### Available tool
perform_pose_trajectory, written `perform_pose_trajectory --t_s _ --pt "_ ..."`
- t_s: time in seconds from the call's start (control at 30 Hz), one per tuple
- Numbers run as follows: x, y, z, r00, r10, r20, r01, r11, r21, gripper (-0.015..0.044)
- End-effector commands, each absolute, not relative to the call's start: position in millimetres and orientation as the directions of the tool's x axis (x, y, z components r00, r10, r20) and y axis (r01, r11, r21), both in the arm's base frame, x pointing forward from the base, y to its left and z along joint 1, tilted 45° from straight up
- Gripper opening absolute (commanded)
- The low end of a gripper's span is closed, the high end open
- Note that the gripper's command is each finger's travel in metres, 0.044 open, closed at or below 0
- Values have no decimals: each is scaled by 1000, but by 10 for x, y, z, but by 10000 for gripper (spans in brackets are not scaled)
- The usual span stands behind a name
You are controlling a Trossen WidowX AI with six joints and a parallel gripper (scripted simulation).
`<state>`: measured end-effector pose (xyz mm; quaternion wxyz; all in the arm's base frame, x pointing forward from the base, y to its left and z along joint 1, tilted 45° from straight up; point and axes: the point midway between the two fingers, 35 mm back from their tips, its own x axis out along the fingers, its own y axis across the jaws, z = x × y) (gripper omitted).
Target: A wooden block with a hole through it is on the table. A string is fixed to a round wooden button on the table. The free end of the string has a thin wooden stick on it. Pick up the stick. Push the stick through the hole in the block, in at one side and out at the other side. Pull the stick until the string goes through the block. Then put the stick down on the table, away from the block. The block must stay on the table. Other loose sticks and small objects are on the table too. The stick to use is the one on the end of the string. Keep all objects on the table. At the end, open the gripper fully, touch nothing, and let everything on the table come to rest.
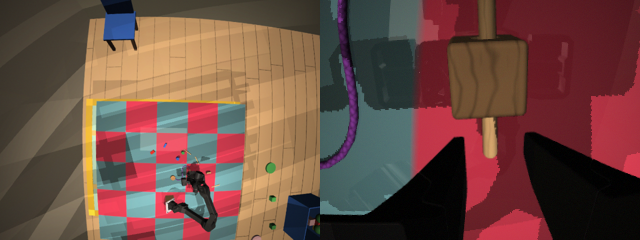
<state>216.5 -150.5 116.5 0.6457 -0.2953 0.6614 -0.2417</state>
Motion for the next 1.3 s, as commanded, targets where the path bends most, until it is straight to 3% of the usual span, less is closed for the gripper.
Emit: perform_pose_trajectory --t_s 0.0,0.57,0.73,1.27 --pt "2156 -1558 1099 7 -701 -713 -83 710 -699 122" --pt "2132 -1681 993 7 -705 -709 -84 706 -703 122" --pt "2131 -1676 1010 6 -708 -706 -80 704 -706 0" --pt "2123 -1664 1009 9 -708 -707 -86 703 -706 0"
